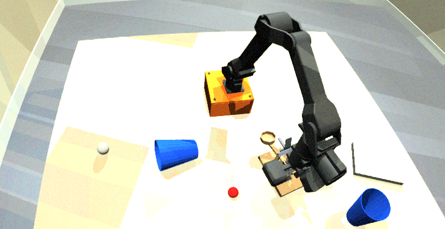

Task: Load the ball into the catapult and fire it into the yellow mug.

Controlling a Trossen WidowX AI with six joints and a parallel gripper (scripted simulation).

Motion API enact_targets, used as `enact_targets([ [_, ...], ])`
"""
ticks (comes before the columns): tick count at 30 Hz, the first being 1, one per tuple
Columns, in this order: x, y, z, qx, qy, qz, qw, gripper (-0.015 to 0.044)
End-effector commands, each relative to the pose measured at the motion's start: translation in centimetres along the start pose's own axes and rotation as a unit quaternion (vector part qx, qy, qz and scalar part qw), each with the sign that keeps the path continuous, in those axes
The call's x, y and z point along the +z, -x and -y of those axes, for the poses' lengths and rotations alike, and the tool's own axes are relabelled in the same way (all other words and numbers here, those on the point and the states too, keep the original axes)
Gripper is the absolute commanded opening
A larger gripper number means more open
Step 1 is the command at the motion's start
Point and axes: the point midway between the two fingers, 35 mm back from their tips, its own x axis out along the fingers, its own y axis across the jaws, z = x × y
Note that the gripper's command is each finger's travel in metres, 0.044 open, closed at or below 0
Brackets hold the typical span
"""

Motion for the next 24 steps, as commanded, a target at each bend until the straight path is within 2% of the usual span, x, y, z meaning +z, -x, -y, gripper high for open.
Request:
enact_targets([
  [1,0.0,-0.6,0.1,-0.001,-0.002,-0.002,1.000,0.0000],
  [24,-0.1,-4.4,0.2,-0.001,-0.003,-0.002,1.000,0.0000],
])
